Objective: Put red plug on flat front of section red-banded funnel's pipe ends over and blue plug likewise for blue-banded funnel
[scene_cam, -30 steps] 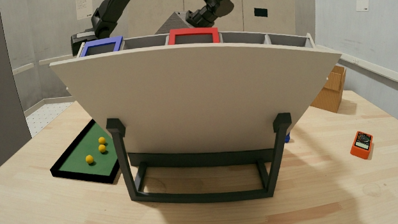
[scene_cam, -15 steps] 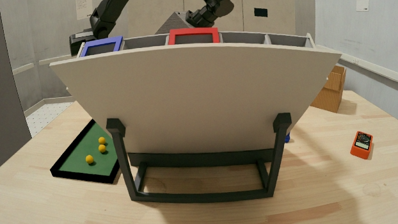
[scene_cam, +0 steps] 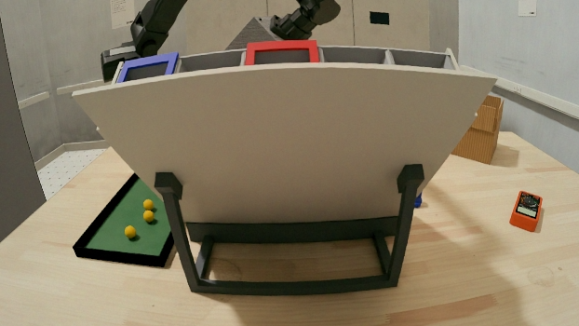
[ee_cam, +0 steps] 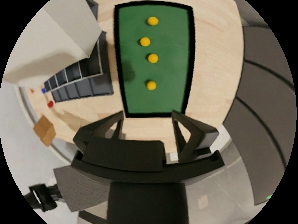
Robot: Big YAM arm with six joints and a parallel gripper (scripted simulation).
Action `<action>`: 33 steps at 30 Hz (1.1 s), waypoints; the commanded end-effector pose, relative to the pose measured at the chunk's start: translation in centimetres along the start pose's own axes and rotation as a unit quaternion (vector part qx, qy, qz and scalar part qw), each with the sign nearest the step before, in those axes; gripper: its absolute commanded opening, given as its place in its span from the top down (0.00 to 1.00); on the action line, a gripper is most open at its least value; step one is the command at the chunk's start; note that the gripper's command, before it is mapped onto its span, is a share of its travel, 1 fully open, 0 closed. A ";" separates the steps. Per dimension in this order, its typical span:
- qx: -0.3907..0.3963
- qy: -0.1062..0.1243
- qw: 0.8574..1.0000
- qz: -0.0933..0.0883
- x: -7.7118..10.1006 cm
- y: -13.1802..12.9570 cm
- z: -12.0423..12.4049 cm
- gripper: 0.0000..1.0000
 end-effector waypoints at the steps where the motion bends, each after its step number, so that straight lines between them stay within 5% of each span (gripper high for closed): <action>1: 0.004 -0.008 1.000 0.004 0.5 -1.0 -0.7 0.20; 33: 0.001 -0.005 1.000 0.002 0.6 -1.1 -0.8 0.20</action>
Point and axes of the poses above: the point where the finger pads meet when closed, its own x axis back along the fingers, its own y axis across the jaws, z = x × y, the point moved 6 cm from there along x, back along the fingers, and after that the axes turned 14 degrees about -x, right-handed, at the moved point
